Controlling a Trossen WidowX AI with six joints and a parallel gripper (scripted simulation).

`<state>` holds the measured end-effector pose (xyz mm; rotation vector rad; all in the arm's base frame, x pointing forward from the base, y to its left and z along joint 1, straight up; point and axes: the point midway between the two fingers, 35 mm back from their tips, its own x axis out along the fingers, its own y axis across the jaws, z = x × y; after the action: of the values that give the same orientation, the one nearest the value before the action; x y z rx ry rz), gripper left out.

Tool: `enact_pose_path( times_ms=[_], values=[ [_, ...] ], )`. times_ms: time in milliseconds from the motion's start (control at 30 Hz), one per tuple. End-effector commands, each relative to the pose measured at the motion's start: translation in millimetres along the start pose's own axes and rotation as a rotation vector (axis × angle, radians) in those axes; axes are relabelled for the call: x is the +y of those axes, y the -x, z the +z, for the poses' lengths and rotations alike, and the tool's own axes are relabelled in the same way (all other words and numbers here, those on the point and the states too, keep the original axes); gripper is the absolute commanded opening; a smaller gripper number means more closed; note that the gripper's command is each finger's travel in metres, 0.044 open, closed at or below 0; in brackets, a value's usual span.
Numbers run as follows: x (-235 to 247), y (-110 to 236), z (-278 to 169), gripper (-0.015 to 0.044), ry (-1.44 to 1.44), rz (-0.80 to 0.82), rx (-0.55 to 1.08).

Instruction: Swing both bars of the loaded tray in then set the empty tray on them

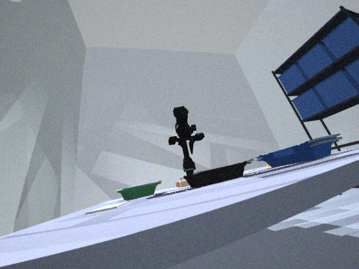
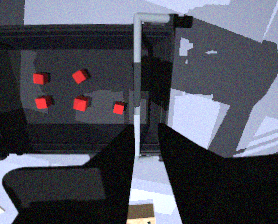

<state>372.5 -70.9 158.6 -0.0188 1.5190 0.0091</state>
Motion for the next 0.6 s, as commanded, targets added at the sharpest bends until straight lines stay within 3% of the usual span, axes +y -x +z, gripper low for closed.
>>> enact_pose_path(
  times_ms=[0,367,567],
  values=[
    [22,-14,6,0.0086,0.260,0.011,0.030],
    [137,-32,26,0.0086,1.631,0.030,0.009],
    [175,-37,25,0.0086,2.064,0.033,0.000]
  ],
)
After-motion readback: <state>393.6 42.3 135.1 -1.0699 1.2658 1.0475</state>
